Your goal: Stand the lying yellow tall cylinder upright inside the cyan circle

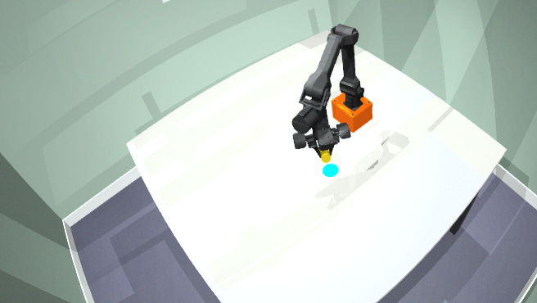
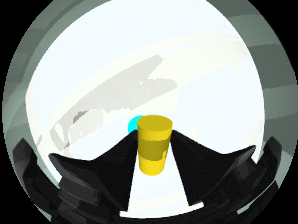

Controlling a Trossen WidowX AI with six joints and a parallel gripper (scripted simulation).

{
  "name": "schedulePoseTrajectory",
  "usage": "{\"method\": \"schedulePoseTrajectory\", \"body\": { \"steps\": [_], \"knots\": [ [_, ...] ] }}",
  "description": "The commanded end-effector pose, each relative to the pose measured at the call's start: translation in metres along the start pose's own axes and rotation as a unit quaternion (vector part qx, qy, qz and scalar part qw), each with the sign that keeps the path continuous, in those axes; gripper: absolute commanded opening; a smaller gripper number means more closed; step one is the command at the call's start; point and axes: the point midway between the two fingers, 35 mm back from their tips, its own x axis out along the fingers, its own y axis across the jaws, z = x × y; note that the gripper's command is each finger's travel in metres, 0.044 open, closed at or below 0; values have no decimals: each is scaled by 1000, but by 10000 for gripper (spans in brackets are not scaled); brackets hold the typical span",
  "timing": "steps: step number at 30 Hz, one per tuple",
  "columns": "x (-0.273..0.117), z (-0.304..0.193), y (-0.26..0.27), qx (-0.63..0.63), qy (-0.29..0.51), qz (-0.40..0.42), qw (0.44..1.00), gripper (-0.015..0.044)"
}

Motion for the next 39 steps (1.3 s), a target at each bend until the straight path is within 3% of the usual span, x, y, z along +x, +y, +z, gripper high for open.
{"method": "schedulePoseTrajectory", "body": {
  "steps": [1, 39],
  "knots": [
    [4, 0, -1, 8, -11, 3, 1000, 105],
    [28, 11, -24, 58, -144, 11, 988, 105]
  ]
}}
